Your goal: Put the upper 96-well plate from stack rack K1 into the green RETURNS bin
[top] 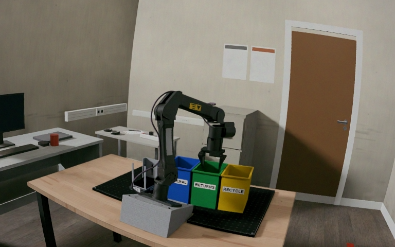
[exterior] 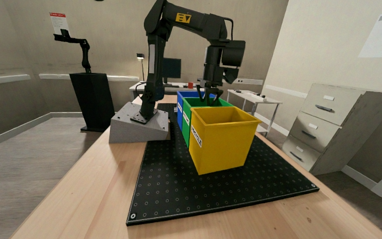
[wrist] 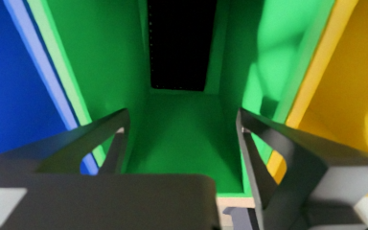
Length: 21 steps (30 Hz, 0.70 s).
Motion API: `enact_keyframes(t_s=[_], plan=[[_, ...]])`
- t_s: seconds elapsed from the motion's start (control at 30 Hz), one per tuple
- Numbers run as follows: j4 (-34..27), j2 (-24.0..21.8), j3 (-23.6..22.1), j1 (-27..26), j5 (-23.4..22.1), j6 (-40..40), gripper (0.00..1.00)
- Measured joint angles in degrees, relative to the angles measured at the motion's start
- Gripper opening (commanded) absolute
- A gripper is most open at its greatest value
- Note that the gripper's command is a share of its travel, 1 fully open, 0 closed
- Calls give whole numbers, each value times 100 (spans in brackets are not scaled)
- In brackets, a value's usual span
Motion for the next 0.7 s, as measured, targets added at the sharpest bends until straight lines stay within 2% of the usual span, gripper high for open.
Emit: enact_keyframes(t_s=[0.7], plan=[[-686, 2, 667, -138, -28, -140, 82]])
